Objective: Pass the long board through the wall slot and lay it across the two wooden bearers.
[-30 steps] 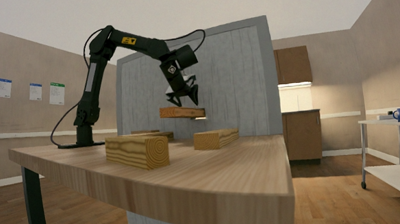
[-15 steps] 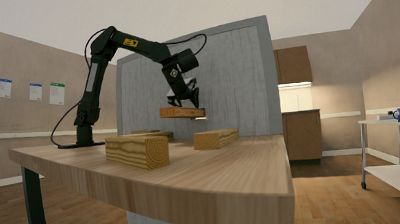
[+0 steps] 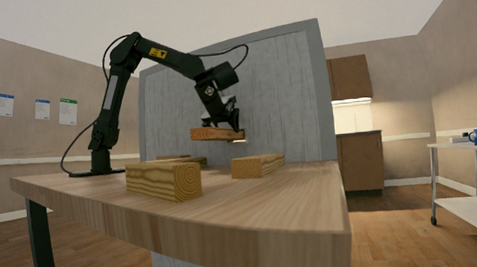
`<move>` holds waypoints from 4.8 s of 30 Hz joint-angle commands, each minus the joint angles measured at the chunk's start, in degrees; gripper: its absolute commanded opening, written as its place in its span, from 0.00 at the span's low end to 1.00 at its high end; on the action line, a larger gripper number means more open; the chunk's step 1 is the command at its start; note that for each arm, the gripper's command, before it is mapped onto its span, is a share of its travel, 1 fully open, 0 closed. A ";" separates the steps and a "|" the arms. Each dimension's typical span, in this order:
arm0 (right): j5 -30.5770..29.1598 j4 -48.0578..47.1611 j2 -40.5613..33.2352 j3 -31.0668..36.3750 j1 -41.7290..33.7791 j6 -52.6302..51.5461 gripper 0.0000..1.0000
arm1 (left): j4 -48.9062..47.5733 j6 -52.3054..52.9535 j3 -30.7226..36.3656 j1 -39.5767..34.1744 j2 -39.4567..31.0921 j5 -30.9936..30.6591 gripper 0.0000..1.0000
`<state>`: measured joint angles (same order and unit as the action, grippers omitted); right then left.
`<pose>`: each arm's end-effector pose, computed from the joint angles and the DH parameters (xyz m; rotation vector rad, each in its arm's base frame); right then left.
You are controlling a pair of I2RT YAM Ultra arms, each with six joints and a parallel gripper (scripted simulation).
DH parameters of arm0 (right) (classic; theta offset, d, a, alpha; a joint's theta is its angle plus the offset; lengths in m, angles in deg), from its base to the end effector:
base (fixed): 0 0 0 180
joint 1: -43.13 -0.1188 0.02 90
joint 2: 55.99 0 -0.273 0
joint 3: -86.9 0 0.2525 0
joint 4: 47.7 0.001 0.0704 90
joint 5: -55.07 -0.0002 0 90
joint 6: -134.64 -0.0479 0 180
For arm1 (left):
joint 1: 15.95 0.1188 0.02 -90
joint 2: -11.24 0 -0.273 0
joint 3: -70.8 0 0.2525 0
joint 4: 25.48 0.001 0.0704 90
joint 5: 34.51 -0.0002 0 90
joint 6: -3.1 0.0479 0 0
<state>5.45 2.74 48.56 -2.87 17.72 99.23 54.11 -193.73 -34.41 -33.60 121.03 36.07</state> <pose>0.3271 0.1909 0.2215 -1.7322 1.7554 0.7388 0.3535 -0.1281 0.2405 1.9950 -2.0594 0.3577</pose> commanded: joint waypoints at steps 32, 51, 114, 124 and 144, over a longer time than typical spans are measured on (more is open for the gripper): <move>-0.02 -4.43 0.91 -0.82 -2.02 -3.16 0.00 | -0.91 -0.25 -3.41 0.06 -2.36 -2.79 0.00; -0.01 -5.57 0.83 -0.81 -2.00 -3.05 0.00 | 0.05 -0.39 -2.99 0.01 -0.57 -2.79 0.78; -0.02 -5.56 0.83 -0.81 -2.00 -3.03 0.00 | 21.51 5.07 -22.88 4.13 -0.90 -2.74 0.78; -0.02 -5.56 0.82 -0.81 -2.00 -3.03 0.00 | 20.14 5.44 -21.65 4.50 1.13 -2.68 0.78; -0.02 -5.56 0.82 -0.81 -2.00 -3.03 0.00 | -3.17 38.38 -11.20 8.27 -13.12 7.05 0.78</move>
<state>3.70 -1.61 50.61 -1.69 15.82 96.54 57.63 -165.10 -45.89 -26.17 111.75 39.66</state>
